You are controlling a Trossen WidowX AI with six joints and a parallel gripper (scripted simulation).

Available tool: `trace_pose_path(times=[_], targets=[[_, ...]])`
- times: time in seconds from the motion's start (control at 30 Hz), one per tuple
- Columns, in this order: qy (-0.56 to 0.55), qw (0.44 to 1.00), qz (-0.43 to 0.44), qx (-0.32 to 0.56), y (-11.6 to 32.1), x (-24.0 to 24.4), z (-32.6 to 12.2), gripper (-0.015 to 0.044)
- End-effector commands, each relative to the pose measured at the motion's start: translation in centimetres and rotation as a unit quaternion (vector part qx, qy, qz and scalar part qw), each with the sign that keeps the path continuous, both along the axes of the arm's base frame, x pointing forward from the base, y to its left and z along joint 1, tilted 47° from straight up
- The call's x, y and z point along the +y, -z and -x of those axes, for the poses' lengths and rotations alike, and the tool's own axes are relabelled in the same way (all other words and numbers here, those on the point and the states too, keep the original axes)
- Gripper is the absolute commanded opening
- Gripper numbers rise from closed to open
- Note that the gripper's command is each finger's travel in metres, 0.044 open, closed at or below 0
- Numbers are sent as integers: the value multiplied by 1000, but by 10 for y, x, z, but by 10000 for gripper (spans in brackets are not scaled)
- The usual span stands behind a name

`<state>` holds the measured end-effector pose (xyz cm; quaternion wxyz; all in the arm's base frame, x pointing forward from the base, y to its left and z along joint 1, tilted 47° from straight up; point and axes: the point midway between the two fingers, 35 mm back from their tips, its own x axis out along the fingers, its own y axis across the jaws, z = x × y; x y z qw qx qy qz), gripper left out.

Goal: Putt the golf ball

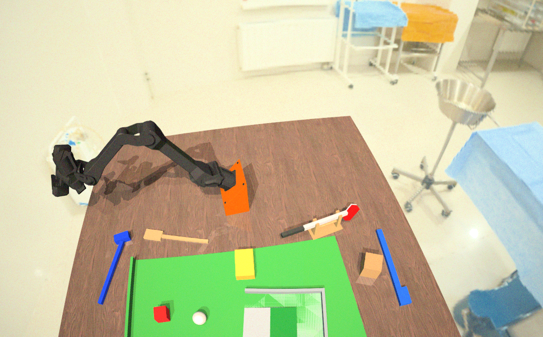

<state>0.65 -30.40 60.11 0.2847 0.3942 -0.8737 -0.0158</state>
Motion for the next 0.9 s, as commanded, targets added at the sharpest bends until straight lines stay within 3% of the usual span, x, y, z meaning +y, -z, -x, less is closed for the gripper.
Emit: trace_pose_path(times=[0.0, 0.2, 0.5, 0.67, 0.87], targets=[[-1, 1000, -1, 1, 0, 0, -1, 426], [-24, 996, -58, 65, 11, -14, -37, 440], [-101, 949, -175, 242, 61, -36, -151, 440], [-139, 904, -212, 343, 91, -31, -212, 440], [-173, 809, -241, 508, 137, -7, -289, 440]])
